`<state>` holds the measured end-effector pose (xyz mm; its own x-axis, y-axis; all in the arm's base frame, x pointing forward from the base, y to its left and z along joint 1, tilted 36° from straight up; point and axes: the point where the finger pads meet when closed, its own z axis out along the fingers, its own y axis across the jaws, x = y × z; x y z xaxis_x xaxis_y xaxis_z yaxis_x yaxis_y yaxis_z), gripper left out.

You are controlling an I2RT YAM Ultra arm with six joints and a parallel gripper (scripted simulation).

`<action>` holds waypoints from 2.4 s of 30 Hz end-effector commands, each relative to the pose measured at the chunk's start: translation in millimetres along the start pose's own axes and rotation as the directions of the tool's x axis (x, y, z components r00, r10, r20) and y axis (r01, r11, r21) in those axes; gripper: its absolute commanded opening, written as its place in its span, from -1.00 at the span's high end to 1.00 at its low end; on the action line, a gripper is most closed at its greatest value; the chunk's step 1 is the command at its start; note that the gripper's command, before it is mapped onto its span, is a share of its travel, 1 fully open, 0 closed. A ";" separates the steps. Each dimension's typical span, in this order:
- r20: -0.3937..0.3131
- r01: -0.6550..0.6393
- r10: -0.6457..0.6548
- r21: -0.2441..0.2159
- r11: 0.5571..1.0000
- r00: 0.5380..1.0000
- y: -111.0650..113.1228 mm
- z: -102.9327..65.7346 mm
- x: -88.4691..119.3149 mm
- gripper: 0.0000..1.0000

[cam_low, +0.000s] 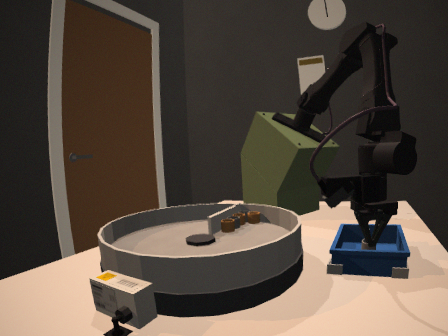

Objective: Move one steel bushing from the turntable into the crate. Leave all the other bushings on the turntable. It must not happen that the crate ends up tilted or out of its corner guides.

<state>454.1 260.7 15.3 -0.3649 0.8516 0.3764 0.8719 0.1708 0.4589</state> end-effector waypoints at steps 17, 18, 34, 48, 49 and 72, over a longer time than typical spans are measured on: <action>0.012 0.001 -0.001 -0.017 1.000 1.000 8.8 3.1 -0.4 1.00; 0.013 0.000 0.000 -0.014 1.000 1.000 8.0 3.5 -0.5 1.00; 0.012 0.001 -0.001 -0.026 1.000 1.000 13.1 2.4 0.4 1.00; 0.013 0.001 0.000 -0.030 1.000 1.000 14.8 0.0 0.2 1.00; 0.013 0.001 0.000 -0.030 1.000 1.000 14.8 0.0 0.2 1.00; 0.013 0.001 0.000 -0.030 1.000 1.000 14.8 0.0 0.2 1.00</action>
<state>457.2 264.7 11.1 -0.3654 0.8514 0.3762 0.8716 0.1710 0.4595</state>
